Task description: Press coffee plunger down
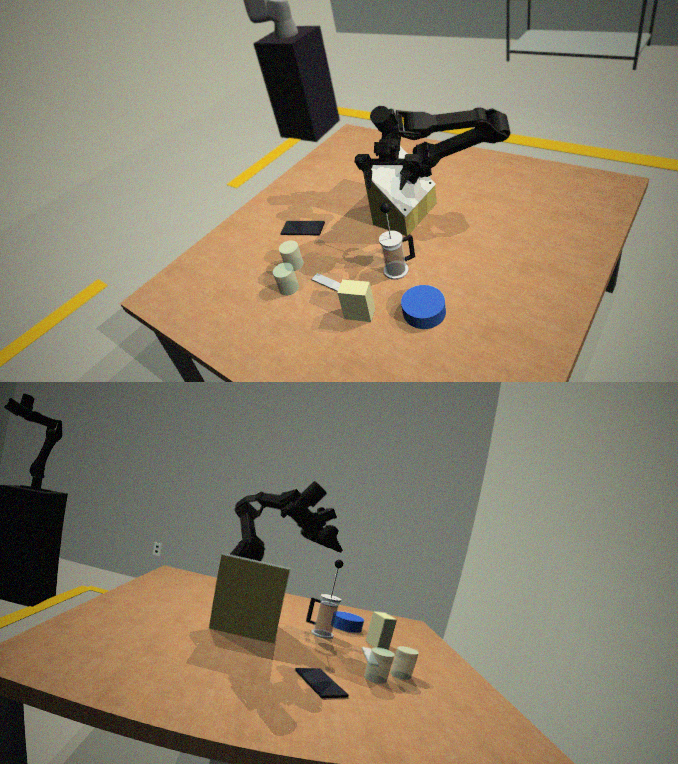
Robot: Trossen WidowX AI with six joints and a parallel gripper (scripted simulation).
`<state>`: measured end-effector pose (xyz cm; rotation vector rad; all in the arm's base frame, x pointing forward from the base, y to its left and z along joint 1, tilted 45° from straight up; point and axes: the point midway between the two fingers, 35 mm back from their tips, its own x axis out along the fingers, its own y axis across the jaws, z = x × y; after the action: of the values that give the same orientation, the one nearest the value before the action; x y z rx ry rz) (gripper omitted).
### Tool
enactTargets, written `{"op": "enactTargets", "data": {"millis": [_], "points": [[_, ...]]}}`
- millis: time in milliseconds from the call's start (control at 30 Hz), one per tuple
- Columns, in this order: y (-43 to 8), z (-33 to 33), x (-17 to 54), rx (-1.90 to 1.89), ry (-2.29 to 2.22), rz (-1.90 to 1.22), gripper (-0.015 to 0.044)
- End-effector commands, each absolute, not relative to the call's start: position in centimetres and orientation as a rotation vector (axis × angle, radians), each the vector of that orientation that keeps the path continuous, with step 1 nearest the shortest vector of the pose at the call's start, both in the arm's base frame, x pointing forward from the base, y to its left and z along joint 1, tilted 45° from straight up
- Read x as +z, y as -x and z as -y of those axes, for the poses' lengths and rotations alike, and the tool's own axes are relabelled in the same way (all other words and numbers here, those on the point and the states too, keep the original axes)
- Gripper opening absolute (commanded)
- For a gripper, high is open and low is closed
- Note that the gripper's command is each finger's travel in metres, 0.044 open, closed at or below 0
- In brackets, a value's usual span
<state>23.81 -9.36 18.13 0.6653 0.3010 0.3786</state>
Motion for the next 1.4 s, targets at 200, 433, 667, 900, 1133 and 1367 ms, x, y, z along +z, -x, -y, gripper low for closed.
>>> {"op": "enactTargets", "data": {"millis": [200,433,667,900,1133,1367], "points": [[-24.0,7.4,16.5,0.364,-0.677,-0.287,0.0440],[-24.7,7.2,16.3,0.363,-0.674,-0.294,0.0440],[-25.8,6.8,16.0,0.363,-0.672,-0.297,0.0440],[-26.8,6.2,16.0,0.363,-0.673,-0.293,0.0440],[-27.5,5.7,16.0,0.365,-0.676,-0.284,0.0440],[-27.5,5.7,16.0,0.365,-0.676,-0.284,0.0256]]}}
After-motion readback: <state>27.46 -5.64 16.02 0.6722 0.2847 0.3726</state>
